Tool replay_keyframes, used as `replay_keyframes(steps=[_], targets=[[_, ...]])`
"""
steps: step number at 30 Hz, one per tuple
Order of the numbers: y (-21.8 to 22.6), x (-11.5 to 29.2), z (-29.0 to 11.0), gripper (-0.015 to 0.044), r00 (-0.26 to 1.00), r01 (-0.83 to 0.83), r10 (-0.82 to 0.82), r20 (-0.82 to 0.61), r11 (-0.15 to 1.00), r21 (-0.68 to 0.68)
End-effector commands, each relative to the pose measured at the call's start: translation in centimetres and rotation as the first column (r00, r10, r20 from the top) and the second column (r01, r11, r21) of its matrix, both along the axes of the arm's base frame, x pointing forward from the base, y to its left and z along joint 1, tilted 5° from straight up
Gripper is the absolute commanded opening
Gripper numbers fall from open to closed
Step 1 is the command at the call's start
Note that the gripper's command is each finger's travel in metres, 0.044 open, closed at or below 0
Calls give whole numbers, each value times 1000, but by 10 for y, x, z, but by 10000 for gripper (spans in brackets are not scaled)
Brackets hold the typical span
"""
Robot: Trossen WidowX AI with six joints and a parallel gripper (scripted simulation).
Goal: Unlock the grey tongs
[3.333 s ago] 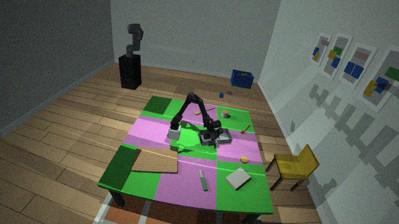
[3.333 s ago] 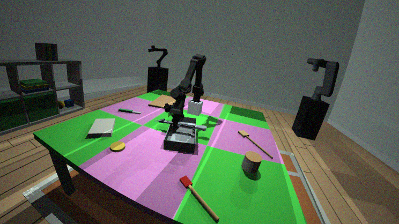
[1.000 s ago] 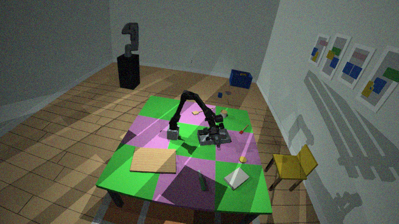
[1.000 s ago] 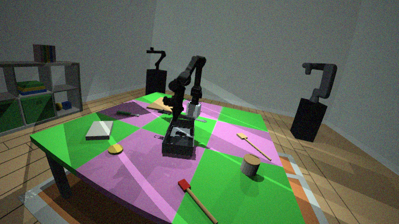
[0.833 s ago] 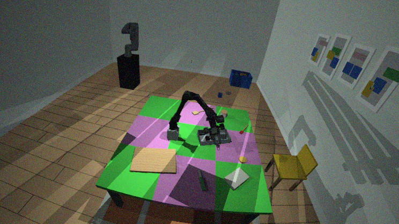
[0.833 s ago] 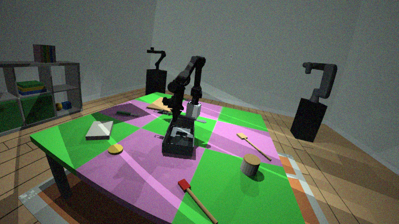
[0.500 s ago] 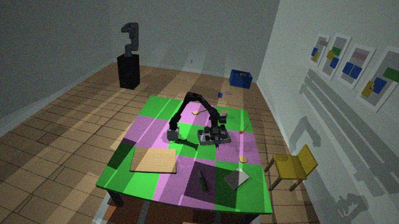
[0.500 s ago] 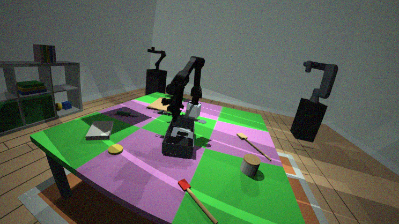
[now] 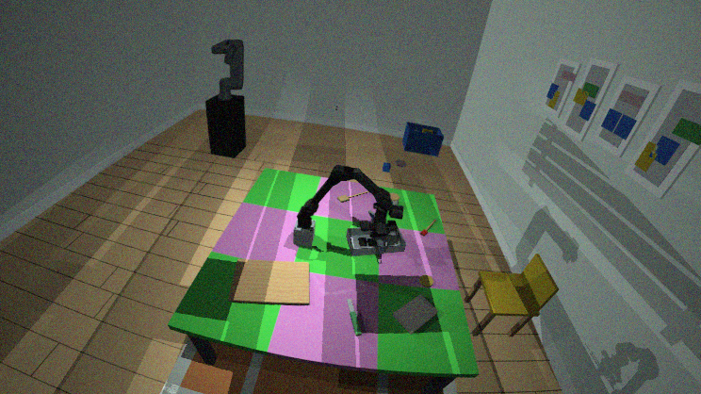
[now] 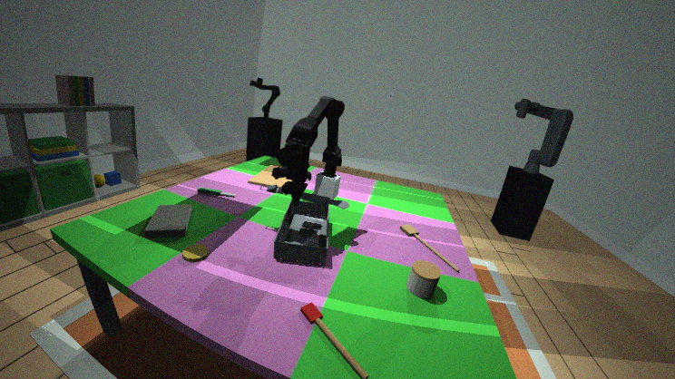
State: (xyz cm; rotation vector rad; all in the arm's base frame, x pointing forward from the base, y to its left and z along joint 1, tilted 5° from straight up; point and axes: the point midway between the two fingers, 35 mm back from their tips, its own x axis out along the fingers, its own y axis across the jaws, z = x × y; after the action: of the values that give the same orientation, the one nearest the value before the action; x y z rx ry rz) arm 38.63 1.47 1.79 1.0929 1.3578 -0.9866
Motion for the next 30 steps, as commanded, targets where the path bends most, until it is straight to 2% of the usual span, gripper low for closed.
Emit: replay_keyframes(steps=[1, 12, 30], targets=[[-1, 1, 3, -150, 1000, -8, 8, -23, 1000, -10], [-7, -1, 2, -150, 1000, 11, -12, -27, 1000, -8], [-124, -20, 15, -150, 964, 263, -264, -31, 964, -34]])
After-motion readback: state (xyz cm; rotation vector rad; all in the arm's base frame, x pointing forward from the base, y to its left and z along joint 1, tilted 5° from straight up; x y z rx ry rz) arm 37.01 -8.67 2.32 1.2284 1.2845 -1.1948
